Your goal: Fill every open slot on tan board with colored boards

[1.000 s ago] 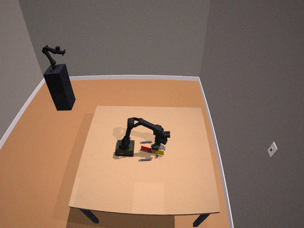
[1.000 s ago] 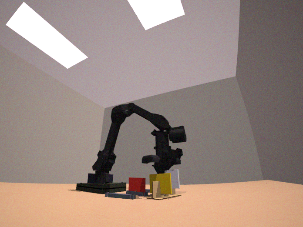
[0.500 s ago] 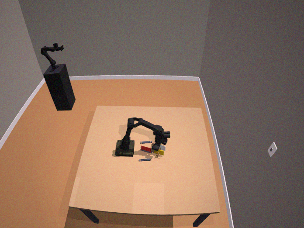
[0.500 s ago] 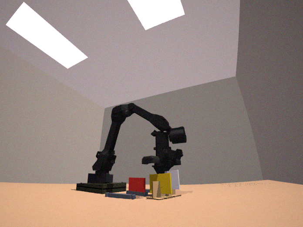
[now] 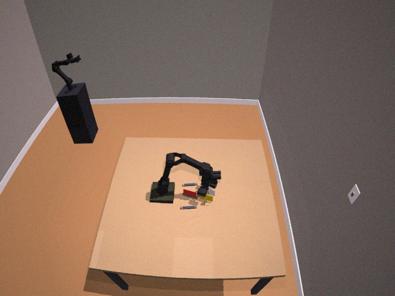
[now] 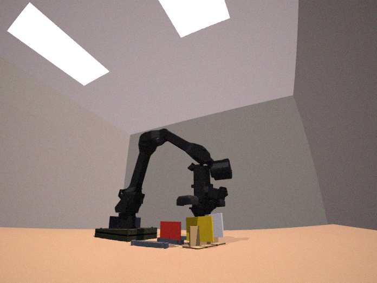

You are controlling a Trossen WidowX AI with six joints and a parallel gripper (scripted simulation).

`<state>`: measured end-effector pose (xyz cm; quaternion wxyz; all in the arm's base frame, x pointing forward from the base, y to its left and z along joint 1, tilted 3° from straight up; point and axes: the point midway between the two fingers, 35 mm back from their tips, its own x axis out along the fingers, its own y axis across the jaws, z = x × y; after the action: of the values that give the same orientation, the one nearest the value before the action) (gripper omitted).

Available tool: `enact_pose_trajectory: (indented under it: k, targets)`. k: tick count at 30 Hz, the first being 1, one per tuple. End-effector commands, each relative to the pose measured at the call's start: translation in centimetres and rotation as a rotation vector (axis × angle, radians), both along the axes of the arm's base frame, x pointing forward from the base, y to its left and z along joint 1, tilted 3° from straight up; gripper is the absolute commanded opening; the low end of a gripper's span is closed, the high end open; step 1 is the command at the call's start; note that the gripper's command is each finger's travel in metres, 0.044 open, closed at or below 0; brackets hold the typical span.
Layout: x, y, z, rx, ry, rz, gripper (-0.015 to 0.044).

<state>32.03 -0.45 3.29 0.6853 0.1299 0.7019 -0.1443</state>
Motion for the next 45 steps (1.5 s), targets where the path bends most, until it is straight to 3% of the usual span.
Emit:
enact_pose_trajectory:
  k: [1, 45]
  targets:
    - [-0.04, 0.01, -0.2, 0.001, 0.002, 0.004, 0.0]
    - [0.07, 0.02, -0.51, 0.002, 0.002, 0.016, 0.0]
